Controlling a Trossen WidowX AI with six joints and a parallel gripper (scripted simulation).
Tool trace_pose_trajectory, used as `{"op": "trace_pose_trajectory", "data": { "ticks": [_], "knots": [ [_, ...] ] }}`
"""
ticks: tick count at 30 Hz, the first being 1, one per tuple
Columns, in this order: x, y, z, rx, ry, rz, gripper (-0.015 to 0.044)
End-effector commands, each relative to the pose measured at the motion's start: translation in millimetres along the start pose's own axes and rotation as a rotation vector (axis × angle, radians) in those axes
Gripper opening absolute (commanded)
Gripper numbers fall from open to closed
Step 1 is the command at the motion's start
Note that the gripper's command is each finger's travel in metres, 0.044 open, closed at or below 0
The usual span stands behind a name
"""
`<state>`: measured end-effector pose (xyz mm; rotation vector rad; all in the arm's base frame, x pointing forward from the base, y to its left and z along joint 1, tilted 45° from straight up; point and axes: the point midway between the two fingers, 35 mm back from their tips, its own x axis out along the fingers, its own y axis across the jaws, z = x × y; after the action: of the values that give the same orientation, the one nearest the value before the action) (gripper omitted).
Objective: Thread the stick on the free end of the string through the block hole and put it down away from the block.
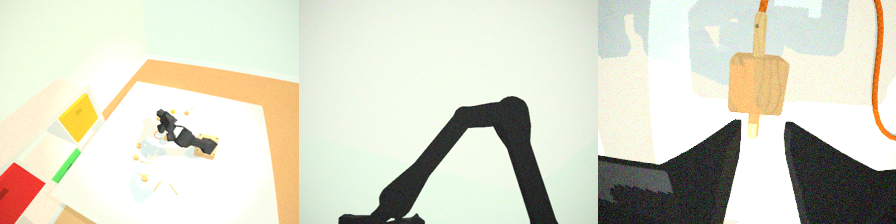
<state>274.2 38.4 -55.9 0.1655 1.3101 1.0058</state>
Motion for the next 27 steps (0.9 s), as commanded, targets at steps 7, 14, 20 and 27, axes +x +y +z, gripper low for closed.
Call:
{"op": "trace_pose_trajectory", "data": {
  "ticks": [7,14,20,27],
  "knots": [
    [19.6,4.4,-4.9,0.012,0.005,0.015,0.0121],
    [20.6,4.6,-5.0,0.012,0.005,0.015,0.0121],
    [20.6,4.6,-5.0,0.012,0.005,0.015,0.0121],
    [20.6,4.6,-5.0,0.012,0.005,0.015,0.0121]
  ]
}}
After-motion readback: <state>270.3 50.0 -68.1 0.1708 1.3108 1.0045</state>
